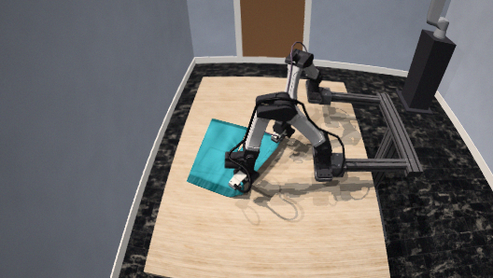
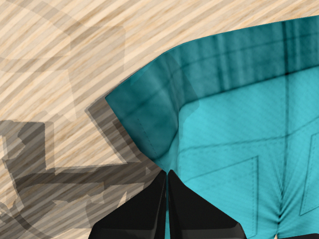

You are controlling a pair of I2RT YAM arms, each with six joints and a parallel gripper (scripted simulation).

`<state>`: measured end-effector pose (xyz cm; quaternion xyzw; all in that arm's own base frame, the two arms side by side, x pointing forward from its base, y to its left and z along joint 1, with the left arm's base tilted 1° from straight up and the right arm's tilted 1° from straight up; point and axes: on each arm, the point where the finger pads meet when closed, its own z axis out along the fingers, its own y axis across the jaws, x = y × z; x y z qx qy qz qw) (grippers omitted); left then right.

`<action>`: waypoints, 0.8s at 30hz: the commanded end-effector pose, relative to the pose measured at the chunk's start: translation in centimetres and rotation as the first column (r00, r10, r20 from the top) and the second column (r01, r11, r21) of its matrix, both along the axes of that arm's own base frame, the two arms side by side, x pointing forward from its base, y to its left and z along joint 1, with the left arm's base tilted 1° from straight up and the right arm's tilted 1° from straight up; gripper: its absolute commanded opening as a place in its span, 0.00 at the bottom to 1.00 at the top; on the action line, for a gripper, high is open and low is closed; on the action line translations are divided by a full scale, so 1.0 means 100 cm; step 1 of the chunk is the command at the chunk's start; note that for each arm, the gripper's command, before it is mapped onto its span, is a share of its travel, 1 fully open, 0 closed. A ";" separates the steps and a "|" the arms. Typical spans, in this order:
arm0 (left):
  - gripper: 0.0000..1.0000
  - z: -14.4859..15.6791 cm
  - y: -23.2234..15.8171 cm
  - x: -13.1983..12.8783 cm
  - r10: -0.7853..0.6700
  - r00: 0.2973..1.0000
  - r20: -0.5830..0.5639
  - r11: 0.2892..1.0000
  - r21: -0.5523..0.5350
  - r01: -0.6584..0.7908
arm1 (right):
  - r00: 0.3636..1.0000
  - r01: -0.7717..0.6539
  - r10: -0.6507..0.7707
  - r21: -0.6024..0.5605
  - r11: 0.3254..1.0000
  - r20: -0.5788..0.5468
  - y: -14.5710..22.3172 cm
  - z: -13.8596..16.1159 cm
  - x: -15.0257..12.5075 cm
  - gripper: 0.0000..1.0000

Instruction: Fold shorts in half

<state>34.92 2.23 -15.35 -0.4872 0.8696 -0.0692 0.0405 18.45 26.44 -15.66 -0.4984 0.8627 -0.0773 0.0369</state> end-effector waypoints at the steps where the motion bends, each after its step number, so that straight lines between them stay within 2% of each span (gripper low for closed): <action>1: 0.00 0.026 0.014 0.029 0.020 0.995 0.094 0.999 0.037 -0.024 | 1.000 -0.012 0.012 0.030 0.999 0.001 0.011 0.015 -0.001 0.00; 12: 0.00 0.026 0.014 0.030 0.019 0.995 0.098 0.999 0.040 -0.023 | 1.000 -0.011 0.011 0.034 0.999 0.002 0.012 0.016 0.000 0.00; 13: 0.00 0.020 0.017 0.013 0.005 0.997 0.076 0.999 0.042 -0.009 | 1.000 0.009 -0.009 0.044 0.999 0.005 0.019 0.015 -0.004 0.00; 16: 0.00 0.018 0.021 0.006 0.005 0.997 0.075 0.999 0.043 -0.008 | 1.000 0.007 -0.008 -0.016 1.000 -0.027 0.007 -0.006 -0.020 0.00; 22: 0.00 0.018 0.030 -0.004 0.003 0.996 0.085 0.999 0.046 -0.007 | 1.000 0.008 -0.008 0.005 1.000 -0.018 0.020 0.000 -0.031 0.00; 24: 0.00 0.018 0.030 -0.007 0.000 0.995 0.095 0.999 0.034 -0.003 | 1.000 0.009 -0.009 -0.015 1.000 -0.027 0.018 -0.008 -0.037 0.00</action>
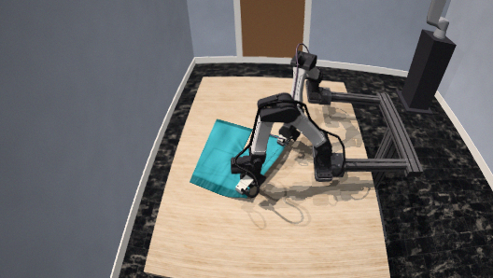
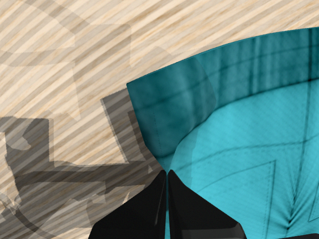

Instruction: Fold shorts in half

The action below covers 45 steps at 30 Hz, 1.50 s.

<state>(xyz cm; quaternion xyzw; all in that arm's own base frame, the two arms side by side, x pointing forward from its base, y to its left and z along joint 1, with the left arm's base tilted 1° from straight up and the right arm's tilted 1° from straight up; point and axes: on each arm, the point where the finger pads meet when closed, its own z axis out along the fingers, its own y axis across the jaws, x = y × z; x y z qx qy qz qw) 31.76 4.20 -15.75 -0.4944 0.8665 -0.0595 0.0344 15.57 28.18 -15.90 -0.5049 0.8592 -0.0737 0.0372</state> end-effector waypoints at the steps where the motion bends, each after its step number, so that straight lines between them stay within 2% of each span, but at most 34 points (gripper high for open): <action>1: 0.00 0.021 0.013 0.023 0.000 0.995 0.100 0.999 0.036 -0.003 | 1.000 0.006 -0.006 -0.012 1.000 -0.019 0.002 -0.002 -0.007 0.00; 17: 0.00 0.016 0.033 -0.010 -0.014 0.994 0.111 0.999 0.037 0.010 | 0.999 0.021 -0.021 -0.024 0.999 -0.025 0.018 -0.010 -0.043 0.00; 21: 0.00 0.015 0.036 -0.014 -0.016 0.994 0.113 0.999 0.039 0.012 | 1.000 0.022 -0.022 -0.002 1.000 -0.019 0.027 -0.004 -0.045 0.00; 22: 0.00 0.016 0.038 -0.015 -0.012 0.994 0.108 0.999 0.045 0.008 | 1.000 0.018 -0.018 -0.028 0.999 -0.026 0.020 -0.012 -0.048 0.00; 23: 0.00 0.016 0.038 -0.011 0.000 0.995 0.105 0.999 0.048 -0.005 | 1.000 0.008 -0.008 0.011 1.000 -0.015 0.029 0.000 -0.042 0.00; 26: 0.00 0.019 0.041 -0.004 -0.001 0.993 0.122 0.999 0.054 -0.006 | 1.000 0.015 -0.014 0.013 1.000 -0.015 0.029 0.001 -0.041 0.00; 27: 0.00 0.019 0.041 -0.005 0.000 0.993 0.120 0.999 0.053 -0.006 | 0.998 -0.038 0.037 -0.011 0.999 -0.053 0.012 -0.020 -0.040 0.00; 28: 0.00 0.019 0.041 -0.005 0.000 0.993 0.121 0.999 0.054 -0.006 | 0.997 -0.045 0.044 -0.002 0.999 -0.059 0.013 -0.021 -0.036 0.00; 29: 0.00 -0.006 0.032 -0.015 0.030 0.998 0.052 0.998 0.050 -0.033 | 0.997 -0.047 0.047 -0.004 0.999 -0.066 0.011 -0.023 -0.033 0.00; 32: 0.00 -0.019 0.030 -0.013 0.048 0.999 0.023 0.997 0.060 -0.050 | 0.995 -0.059 0.059 0.009 0.998 -0.081 0.009 -0.028 -0.021 0.00; 34: 0.00 -0.027 0.029 -0.010 0.058 0.998 0.009 0.996 0.065 -0.058 | 0.999 -0.017 0.018 0.025 1.000 -0.044 0.022 -0.011 -0.017 0.00; 35: 0.00 -0.016 0.030 -0.004 0.028 0.999 0.044 0.998 0.057 -0.031 | 0.999 -0.024 0.026 0.039 0.999 -0.047 0.027 -0.008 -0.019 0.00; 39: 0.00 -0.005 0.038 0.005 0.048 0.996 0.078 0.996 0.067 -0.053 | 0.998 -0.029 0.029 0.012 1.000 -0.051 0.016 -0.011 -0.024 0.00; 40: 0.00 -0.005 0.038 0.005 0.046 0.996 0.078 0.996 0.067 -0.051 | 0.998 -0.029 0.029 0.012 1.000 -0.051 0.016 -0.011 -0.024 0.00; 41: 0.00 -0.003 0.028 -0.001 0.056 0.998 0.022 0.996 0.066 -0.057 | 0.998 -0.027 0.028 0.012 1.000 -0.051 0.016 -0.011 -0.023 0.00; 44: 0.00 0.003 0.024 0.005 0.062 0.998 0.014 0.995 0.072 -0.063 | 0.998 -0.019 0.020 0.012 1.000 -0.051 0.015 -0.011 -0.021 0.00; 45: 0.00 0.005 0.023 0.008 0.065 0.998 0.014 0.995 0.074 -0.065 | 0.996 -0.051 0.052 0.018 0.999 -0.070 0.011 0.001 -0.016 0.00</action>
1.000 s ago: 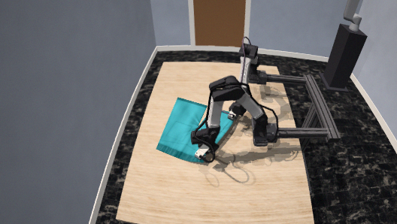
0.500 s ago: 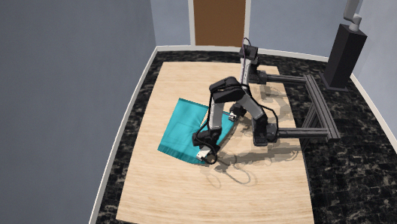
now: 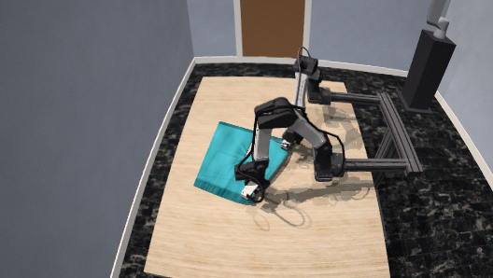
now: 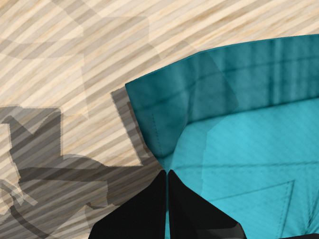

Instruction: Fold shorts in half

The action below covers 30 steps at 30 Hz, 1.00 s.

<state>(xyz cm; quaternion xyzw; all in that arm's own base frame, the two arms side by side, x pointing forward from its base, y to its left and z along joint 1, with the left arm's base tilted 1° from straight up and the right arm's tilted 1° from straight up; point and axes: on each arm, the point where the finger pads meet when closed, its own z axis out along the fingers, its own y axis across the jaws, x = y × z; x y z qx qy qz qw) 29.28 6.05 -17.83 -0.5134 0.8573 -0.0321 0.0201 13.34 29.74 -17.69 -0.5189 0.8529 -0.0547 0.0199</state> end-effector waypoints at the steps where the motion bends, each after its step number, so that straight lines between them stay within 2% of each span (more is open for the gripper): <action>1: 0.00 0.029 0.003 0.035 0.022 0.998 0.065 0.999 0.047 -0.025 | 0.999 -0.026 0.027 0.004 1.000 -0.024 -0.005 0.022 0.010 0.00; 6: 0.00 0.039 0.001 0.046 0.036 0.997 0.063 0.998 0.055 -0.040 | 0.999 -0.037 0.038 0.045 0.998 -0.020 0.003 0.045 0.035 0.00; 7: 0.00 0.039 0.006 0.052 0.023 0.995 0.099 0.998 0.057 -0.029 | 1.000 -0.005 0.005 0.061 0.998 -0.005 0.007 0.044 0.037 0.00; 9: 0.00 0.039 0.006 0.052 0.023 0.995 0.099 0.998 0.057 -0.029 | 1.000 -0.005 0.005 0.061 0.998 -0.005 0.007 0.044 0.037 0.00; 10: 0.00 0.038 0.008 0.051 0.031 0.994 0.105 0.998 0.057 -0.037 | 0.998 -0.051 0.052 0.040 0.998 -0.033 -0.002 0.048 0.037 0.00; 12: 0.00 0.036 0.006 0.041 0.033 0.995 0.090 0.998 0.055 -0.038 | 0.998 -0.055 0.056 0.047 0.997 -0.035 -0.002 0.056 0.045 0.00; 16: 0.00 0.041 0.008 0.055 0.030 0.992 0.119 0.998 0.059 -0.037 | 0.999 -0.025 0.026 0.054 0.998 -0.024 -0.002 0.055 0.048 0.00; 17: 0.00 0.043 -0.002 0.046 0.035 0.998 0.049 0.998 0.054 -0.038 | 0.999 -0.029 0.030 0.054 0.998 -0.024 -0.002 0.056 0.046 0.00; 18: 0.00 0.045 -0.003 0.046 0.041 0.998 0.040 0.998 0.054 -0.043 | 0.999 -0.033 0.034 0.051 0.998 -0.025 -0.003 0.056 0.044 0.00; 23: 0.00 0.058 -0.009 0.064 0.047 0.998 0.039 0.997 0.058 -0.049 | 0.999 -0.027 0.028 0.051 0.998 -0.020 -0.004 0.057 0.047 0.00; 24: 0.00 0.058 -0.007 0.073 0.030 0.996 0.080 0.998 0.061 -0.035 | 0.999 -0.027 0.028 0.051 0.998 -0.020 -0.004 0.057 0.047 0.00; 26: 0.00 0.058 -0.007 0.073 0.030 0.996 0.080 0.998 0.061 -0.035 | 0.999 -0.027 0.028 0.051 0.998 -0.020 -0.004 0.057 0.047 0.00; 27: 0.00 0.061 -0.008 0.065 0.060 0.998 0.022 0.996 0.059 -0.061 | 0.998 -0.056 0.057 0.047 0.997 -0.035 -0.014 0.059 0.049 0.00; 30: 0.00 0.069 -0.012 0.074 0.065 0.998 0.021 0.996 0.064 -0.067 | 0.998 -0.060 0.062 0.071 0.996 -0.025 -0.017 0.072 0.062 0.00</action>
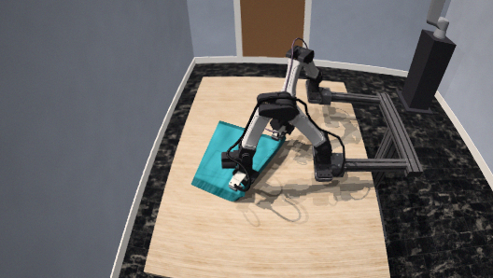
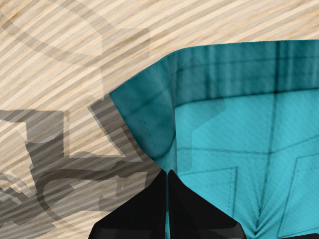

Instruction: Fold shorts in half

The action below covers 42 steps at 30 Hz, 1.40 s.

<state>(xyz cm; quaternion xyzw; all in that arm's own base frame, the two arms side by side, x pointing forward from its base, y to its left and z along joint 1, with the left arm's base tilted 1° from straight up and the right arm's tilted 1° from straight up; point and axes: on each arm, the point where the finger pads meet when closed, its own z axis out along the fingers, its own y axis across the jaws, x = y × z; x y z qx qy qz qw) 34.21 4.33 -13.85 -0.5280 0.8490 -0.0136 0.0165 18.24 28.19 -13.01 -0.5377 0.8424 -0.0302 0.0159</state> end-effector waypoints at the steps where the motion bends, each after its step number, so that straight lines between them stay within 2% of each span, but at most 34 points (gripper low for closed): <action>1: 0.00 0.032 0.004 0.027 0.032 0.999 0.044 0.999 0.040 -0.034 | 1.000 -0.019 0.018 0.044 0.999 0.010 -0.001 0.029 0.018 0.00; 3: 0.00 0.036 0.002 0.032 0.036 0.999 0.038 0.998 0.043 -0.037 | 1.000 -0.024 0.024 0.051 0.998 0.009 -0.006 0.035 0.022 0.00; 4: 0.00 0.035 0.005 0.040 0.024 0.997 0.079 0.999 0.044 -0.028 | 0.999 -0.029 0.028 0.065 0.998 0.016 -0.004 0.040 0.027 0.00; 8: 0.00 0.035 0.012 0.042 0.036 0.994 0.101 0.998 0.044 -0.040 | 0.999 -0.047 0.045 0.088 0.995 0.019 -0.007 0.053 0.038 0.00; 10: 0.00 0.029 0.008 0.029 0.033 0.997 0.071 0.998 0.041 -0.036 | 0.998 -0.053 0.050 0.106 0.993 0.029 -0.006 0.062 0.047 0.00; 11: 0.00 0.033 0.009 0.038 0.032 0.995 0.091 0.998 0.043 -0.036 | 0.999 -0.022 0.017 0.108 0.994 0.043 -0.005 0.061 0.050 0.00; 13: 0.00 0.033 0.009 0.038 0.032 0.995 0.091 0.998 0.043 -0.036 | 0.999 -0.022 0.017 0.108 0.994 0.043 -0.005 0.061 0.050 0.00; 14: 0.00 0.032 0.009 0.037 0.027 0.996 0.088 0.999 0.044 -0.031 | 1.000 -0.029 0.029 0.072 0.997 0.006 -0.014 0.047 0.037 0.00; 15: 0.00 0.040 0.000 0.039 0.036 0.997 0.068 0.998 0.044 -0.040 | 0.999 -0.035 0.034 0.075 0.997 0.010 -0.015 0.050 0.034 0.00; 22: 0.00 0.059 -0.008 0.063 0.054 0.991 0.122 0.997 0.052 -0.060 | 0.999 -0.027 0.025 0.084 0.996 0.032 -0.011 0.054 0.043 0.00; 23: 0.00 0.062 -0.009 0.064 0.056 0.991 0.119 0.997 0.053 -0.063 | 0.998 -0.054 0.049 0.117 0.992 0.049 -0.007 0.069 0.056 0.00; 27: 0.00 0.070 -0.007 0.073 0.068 0.988 0.142 0.996 0.055 -0.076 | 0.996 -0.064 0.055 0.131 0.989 0.066 -0.013 0.083 0.071 0.00; 30: 0.00 0.069 -0.004 0.075 0.063 0.987 0.151 0.996 0.054 -0.072 | 0.997 -0.036 0.026 0.133 0.990 0.074 -0.013 0.082 0.072 0.00; 31: 0.00 0.070 -0.003 0.076 0.055 0.986 0.159 0.996 0.056 -0.065 | 0.995 -0.075 0.066 0.136 0.988 0.068 -0.015 0.088 0.075 0.00; 37: 0.00 0.073 -0.001 0.078 0.054 0.984 0.167 0.996 0.057 -0.064 | 0.993 -0.089 0.076 0.154 0.984 0.091 -0.025 0.108 0.095 0.00; 42: 0.00 0.081 -0.015 0.082 0.079 0.982 0.171 0.995 0.047 -0.089 | 0.993 -0.071 0.057 0.137 0.988 0.101 -0.026 0.104 0.094 0.00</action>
